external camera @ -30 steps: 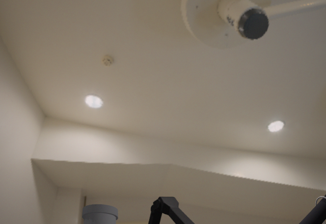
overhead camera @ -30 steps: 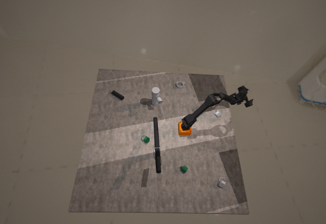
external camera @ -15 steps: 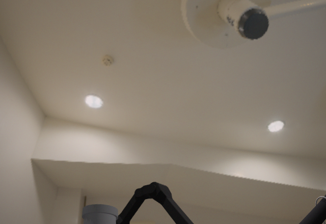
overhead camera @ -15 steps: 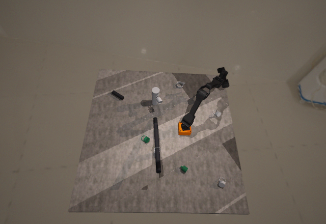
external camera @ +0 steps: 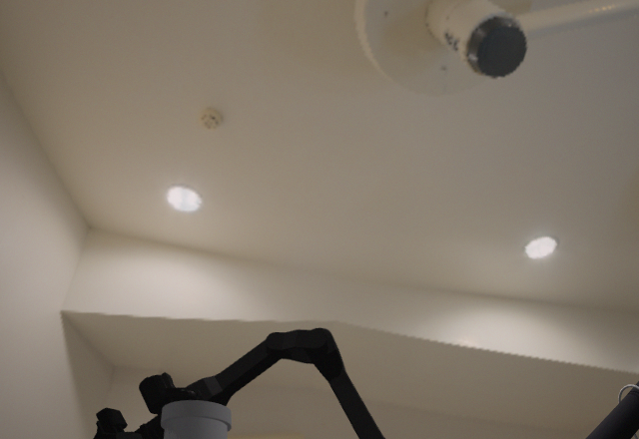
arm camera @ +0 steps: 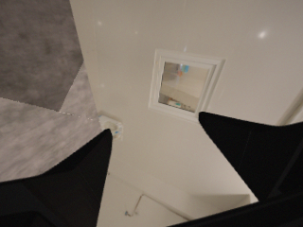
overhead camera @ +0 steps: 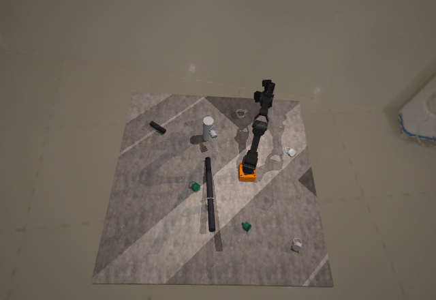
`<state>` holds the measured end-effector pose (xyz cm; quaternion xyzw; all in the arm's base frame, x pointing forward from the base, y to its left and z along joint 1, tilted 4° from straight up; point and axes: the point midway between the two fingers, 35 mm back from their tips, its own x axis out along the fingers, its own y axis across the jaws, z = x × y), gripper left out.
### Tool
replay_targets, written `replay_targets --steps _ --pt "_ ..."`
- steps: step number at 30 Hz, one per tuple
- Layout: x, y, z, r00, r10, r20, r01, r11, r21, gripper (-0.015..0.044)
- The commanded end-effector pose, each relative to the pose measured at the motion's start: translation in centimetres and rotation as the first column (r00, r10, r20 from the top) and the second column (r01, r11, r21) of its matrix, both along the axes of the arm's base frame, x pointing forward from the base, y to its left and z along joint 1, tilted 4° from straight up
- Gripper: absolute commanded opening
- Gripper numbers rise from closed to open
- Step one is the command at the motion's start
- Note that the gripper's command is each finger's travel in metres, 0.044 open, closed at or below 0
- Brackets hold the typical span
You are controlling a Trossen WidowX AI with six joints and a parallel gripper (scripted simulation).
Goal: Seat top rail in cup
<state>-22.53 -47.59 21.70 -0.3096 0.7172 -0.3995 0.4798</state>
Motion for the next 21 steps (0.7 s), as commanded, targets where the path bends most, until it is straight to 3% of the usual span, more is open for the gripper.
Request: replay_targets --steps 1,11,21 --pt "6.2 -0.5 0.8 0.992 0.046 0.116 -0.044 0.999 -0.014 0.044" --pt "22.8 1.1 2.6 0.892 0.193 0.41 -0.197 0.98 -0.033 0.044" --pt "37.0 10.3 3.6 0.723 0.214 0.657 -0.316 0.948 0.039 0.044"
